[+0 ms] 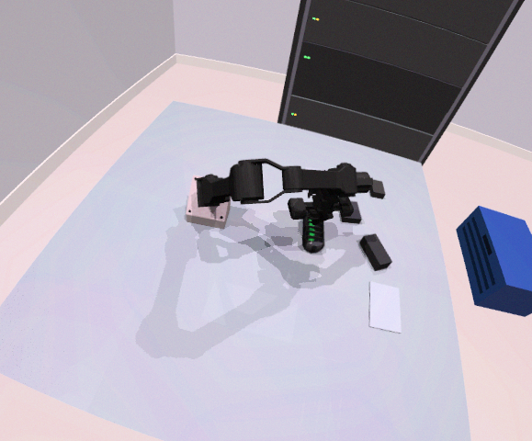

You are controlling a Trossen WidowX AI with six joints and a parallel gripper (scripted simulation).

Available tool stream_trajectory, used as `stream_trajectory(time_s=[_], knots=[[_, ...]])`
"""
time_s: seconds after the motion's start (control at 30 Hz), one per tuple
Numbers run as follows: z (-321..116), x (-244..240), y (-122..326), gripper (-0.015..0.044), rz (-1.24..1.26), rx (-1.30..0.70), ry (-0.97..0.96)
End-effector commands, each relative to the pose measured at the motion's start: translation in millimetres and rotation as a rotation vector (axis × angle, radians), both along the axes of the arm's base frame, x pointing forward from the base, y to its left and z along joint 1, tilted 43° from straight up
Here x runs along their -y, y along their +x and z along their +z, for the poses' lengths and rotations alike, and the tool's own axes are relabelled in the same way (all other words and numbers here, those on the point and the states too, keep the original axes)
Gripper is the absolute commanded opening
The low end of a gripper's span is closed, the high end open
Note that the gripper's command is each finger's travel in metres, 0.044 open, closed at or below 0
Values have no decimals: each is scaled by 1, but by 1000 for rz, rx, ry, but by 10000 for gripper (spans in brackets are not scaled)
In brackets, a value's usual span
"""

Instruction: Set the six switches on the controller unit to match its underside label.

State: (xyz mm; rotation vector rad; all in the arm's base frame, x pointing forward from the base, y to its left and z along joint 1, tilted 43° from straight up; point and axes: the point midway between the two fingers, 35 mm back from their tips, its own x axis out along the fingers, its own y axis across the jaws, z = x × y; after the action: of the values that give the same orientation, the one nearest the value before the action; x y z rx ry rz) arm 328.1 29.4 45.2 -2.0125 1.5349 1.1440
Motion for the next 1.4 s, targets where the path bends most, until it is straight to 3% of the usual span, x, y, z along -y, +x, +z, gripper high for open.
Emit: stream_trajectory(time_s=[0.0,0.43,1.37], knots=[[2,4,20,0,-76,-10,-26],[2,26,75,0,-335,-34,-113],[-25,54,83,0,-385,-15,-115]])
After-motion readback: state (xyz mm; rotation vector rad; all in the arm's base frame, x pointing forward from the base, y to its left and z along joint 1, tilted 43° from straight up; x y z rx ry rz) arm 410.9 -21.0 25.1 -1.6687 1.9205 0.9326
